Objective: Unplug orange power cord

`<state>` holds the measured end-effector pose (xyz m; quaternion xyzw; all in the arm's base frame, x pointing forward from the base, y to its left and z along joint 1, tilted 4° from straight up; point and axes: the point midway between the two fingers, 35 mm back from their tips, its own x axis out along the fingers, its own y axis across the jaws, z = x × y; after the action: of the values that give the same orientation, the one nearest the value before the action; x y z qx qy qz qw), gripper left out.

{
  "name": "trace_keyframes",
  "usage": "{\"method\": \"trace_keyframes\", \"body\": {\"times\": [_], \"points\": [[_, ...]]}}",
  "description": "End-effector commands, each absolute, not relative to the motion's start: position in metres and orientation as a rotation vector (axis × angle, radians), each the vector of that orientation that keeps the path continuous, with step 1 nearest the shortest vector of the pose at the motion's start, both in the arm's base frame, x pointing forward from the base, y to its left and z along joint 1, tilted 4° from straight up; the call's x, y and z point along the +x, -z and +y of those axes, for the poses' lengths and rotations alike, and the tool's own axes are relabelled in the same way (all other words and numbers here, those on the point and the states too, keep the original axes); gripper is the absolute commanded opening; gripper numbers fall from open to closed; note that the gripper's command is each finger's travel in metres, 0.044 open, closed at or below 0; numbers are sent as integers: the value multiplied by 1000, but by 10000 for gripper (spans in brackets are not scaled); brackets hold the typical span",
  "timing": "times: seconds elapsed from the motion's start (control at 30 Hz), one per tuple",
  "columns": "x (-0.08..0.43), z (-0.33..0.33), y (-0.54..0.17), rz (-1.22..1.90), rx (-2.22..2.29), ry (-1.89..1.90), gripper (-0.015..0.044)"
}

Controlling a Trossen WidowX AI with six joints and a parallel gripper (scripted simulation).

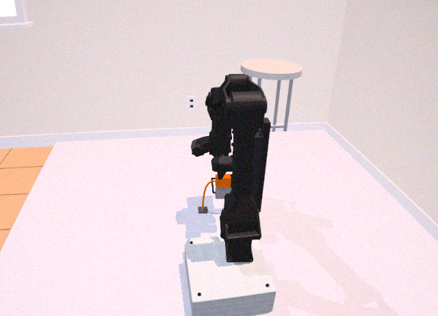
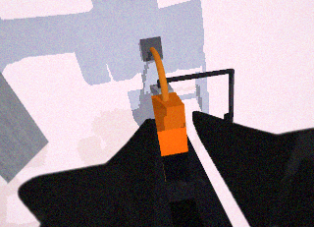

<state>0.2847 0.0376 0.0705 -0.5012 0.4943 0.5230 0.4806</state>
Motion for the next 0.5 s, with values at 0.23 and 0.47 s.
{"method": "trace_keyframes", "body": {"times": [0.23, 0.47], "points": [[283, 36, -58, 1209, -1228, -1281, 160], [285, 37, -61, 1205, -1223, -1275, 81]]}}
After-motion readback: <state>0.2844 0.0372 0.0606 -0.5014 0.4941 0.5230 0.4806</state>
